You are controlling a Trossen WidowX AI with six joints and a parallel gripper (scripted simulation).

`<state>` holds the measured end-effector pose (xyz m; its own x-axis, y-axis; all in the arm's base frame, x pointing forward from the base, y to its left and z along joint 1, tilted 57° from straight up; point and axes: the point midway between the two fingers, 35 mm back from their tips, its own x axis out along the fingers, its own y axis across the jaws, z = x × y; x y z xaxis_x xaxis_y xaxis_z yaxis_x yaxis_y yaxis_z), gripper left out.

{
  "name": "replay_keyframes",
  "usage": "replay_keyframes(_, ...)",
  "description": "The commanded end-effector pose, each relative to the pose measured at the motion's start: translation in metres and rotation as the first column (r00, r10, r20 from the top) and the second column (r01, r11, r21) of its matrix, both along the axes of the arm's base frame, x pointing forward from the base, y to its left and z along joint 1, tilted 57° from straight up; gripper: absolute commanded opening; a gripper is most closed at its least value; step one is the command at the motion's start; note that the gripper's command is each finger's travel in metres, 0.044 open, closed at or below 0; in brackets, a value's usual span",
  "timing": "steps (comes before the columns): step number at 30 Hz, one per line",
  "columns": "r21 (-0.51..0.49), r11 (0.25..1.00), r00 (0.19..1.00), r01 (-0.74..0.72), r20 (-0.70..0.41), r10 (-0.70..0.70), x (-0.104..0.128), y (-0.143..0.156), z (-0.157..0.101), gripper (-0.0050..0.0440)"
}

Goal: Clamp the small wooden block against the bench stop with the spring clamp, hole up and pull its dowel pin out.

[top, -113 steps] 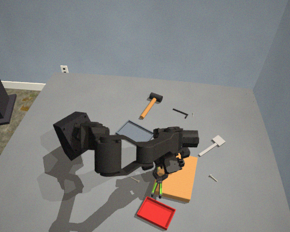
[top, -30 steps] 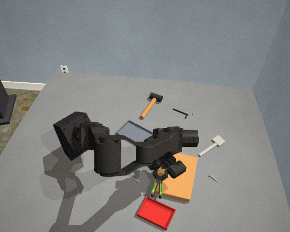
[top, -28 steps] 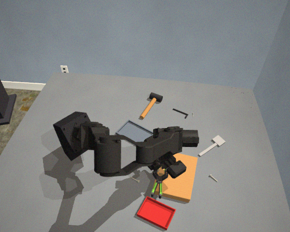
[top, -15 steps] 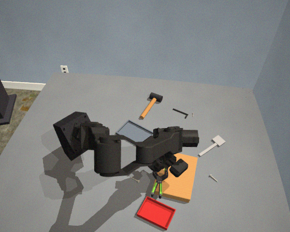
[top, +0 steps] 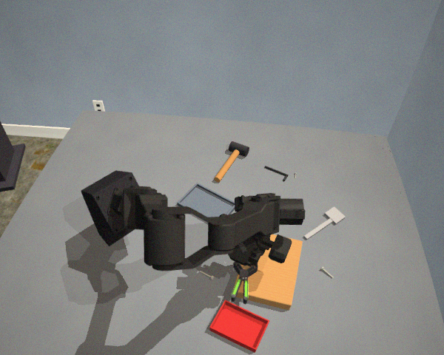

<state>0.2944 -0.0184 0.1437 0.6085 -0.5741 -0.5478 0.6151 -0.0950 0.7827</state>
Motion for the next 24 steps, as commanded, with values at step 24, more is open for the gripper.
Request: replay_keyframes(24, -0.316, 0.847, 0.858, -0.427, -0.436, 0.270, -0.0010, 0.0016, 0.0016, 0.0000)
